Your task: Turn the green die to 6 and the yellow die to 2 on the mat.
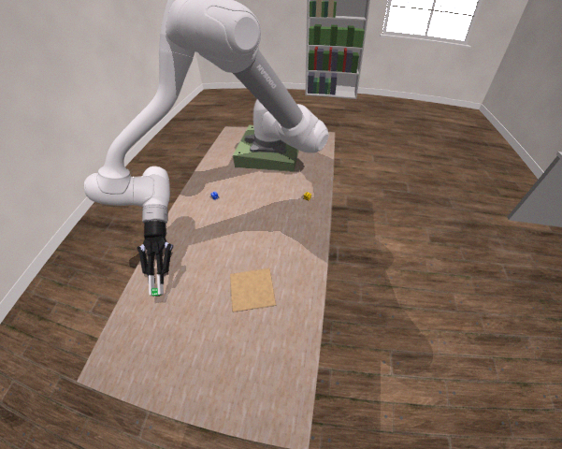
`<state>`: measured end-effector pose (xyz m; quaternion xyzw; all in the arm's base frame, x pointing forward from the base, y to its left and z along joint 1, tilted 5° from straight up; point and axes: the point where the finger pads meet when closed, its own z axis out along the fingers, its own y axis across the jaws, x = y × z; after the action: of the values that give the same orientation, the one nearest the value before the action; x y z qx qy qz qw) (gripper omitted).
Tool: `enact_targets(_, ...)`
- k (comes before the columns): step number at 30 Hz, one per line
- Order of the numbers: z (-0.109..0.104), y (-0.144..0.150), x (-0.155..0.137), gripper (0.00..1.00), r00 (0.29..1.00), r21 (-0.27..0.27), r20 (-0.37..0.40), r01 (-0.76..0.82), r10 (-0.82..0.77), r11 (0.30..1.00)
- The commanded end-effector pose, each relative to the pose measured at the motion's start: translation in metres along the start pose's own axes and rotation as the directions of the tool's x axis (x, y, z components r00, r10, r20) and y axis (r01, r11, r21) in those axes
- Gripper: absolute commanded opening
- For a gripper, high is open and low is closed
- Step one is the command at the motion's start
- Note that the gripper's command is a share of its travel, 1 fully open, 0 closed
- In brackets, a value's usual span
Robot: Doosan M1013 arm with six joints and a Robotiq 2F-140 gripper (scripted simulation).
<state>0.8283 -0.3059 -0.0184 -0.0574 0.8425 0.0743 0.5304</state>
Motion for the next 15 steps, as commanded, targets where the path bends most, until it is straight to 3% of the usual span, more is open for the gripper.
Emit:
enact_targets(1,-0.0001,0.0000,-0.0002,0.21,1.000,0.000,0.000,0.000,0.000,1.000)
enact_targets(15,0.0017,0.0000,0.0031,0.21,1.000,0.000,0.000,0.000,0.000,1.000)
